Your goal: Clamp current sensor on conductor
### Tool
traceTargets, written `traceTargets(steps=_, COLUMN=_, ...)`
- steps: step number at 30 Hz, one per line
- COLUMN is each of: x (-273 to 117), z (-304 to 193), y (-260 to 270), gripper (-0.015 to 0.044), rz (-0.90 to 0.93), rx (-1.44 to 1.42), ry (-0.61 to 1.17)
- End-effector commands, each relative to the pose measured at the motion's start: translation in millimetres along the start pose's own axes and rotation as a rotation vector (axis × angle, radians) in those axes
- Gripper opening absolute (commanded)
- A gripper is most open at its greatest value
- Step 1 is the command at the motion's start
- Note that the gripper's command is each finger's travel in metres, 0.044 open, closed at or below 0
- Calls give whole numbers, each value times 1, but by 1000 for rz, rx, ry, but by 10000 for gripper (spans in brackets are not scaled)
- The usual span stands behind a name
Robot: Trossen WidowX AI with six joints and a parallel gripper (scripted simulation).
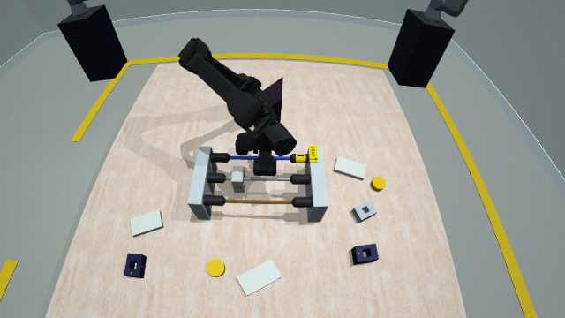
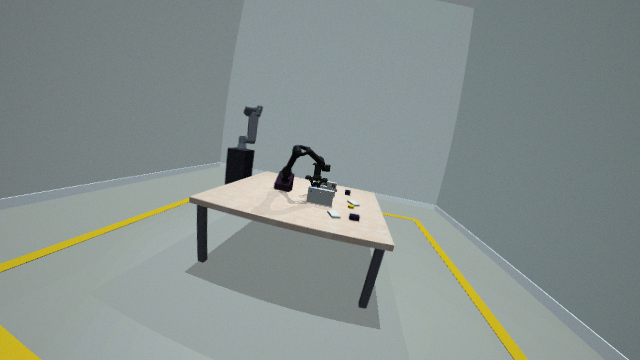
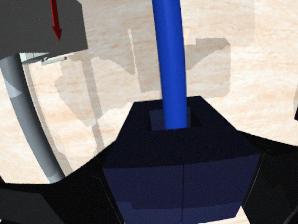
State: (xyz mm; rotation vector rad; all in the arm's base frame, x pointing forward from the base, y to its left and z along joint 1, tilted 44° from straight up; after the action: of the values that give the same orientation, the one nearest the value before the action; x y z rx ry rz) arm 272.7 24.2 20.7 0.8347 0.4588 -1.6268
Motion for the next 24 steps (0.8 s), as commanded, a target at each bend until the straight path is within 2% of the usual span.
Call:
traceTargets(steps=1, x=0, z=0, y=0, gripper=256, rz=-1, rx=1, ry=-1)
traceTargets(steps=15, x=0, z=0, y=0, gripper=256, rz=-1, rx=1, ry=-1)
traceTargets(steps=22, x=0, z=0, y=0, gripper=440, rz=-1, rx=1, ry=-1)
traceTargets(steps=24, x=0, z=0, y=0, gripper=440, rz=-1, rx=1, ry=-1)
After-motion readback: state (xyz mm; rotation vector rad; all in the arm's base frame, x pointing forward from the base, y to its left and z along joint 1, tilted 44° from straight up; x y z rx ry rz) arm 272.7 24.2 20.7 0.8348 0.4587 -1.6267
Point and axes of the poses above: the point midway between the two fingers, 35 mm back from their tips, its own x axis out along the fingers, its own y axis across the jaws, z = x × y, the point moved 4 cm from there along -x, back along the fingers, and after that the axes turned 13 degrees about x, right-handed, at the moved point
